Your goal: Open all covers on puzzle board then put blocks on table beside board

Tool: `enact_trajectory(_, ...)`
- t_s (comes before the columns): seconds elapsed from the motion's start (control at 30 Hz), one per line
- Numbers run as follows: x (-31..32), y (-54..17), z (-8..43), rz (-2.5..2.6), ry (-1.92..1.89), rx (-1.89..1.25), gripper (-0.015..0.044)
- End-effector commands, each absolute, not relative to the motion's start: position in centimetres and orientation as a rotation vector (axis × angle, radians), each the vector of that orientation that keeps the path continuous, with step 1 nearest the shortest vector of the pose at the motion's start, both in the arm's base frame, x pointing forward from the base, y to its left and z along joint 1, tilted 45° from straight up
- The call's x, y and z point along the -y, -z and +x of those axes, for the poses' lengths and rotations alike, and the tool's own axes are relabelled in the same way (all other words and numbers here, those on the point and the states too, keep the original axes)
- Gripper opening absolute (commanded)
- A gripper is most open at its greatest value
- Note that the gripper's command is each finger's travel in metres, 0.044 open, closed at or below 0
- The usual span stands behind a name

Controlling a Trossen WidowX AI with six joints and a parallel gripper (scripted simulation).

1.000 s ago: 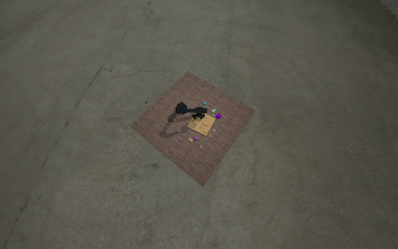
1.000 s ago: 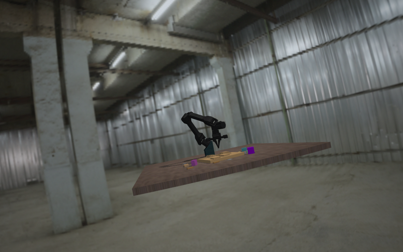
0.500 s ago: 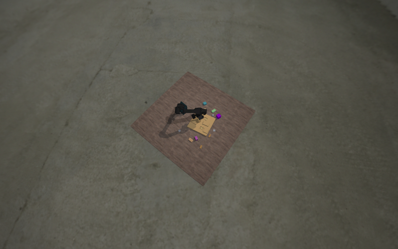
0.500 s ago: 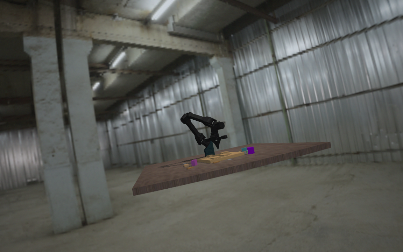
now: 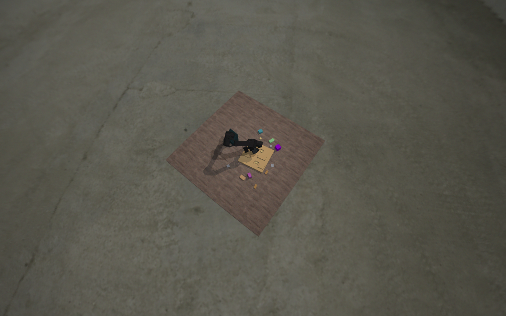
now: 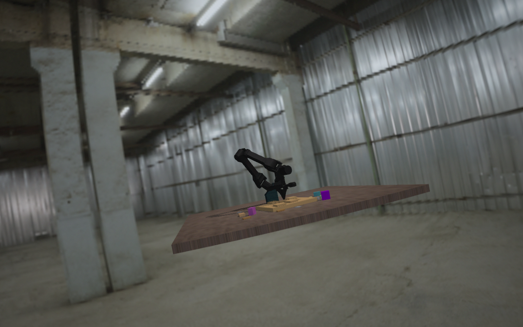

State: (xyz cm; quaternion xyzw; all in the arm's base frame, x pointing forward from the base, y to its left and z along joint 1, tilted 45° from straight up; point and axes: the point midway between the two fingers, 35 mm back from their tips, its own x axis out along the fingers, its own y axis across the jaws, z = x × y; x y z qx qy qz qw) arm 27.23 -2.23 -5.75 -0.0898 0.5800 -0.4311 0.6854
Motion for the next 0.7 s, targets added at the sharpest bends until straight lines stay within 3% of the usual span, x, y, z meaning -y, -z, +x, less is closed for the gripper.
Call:
enact_trajectory(0.0, 2.51, 6.01, 27.20, -0.207, 0.965, -1.298, 0.0000)
enact_trajectory(0.67, 3.45, 6.66, 27.87, -0.207, 0.966, -1.297, 0.0000)
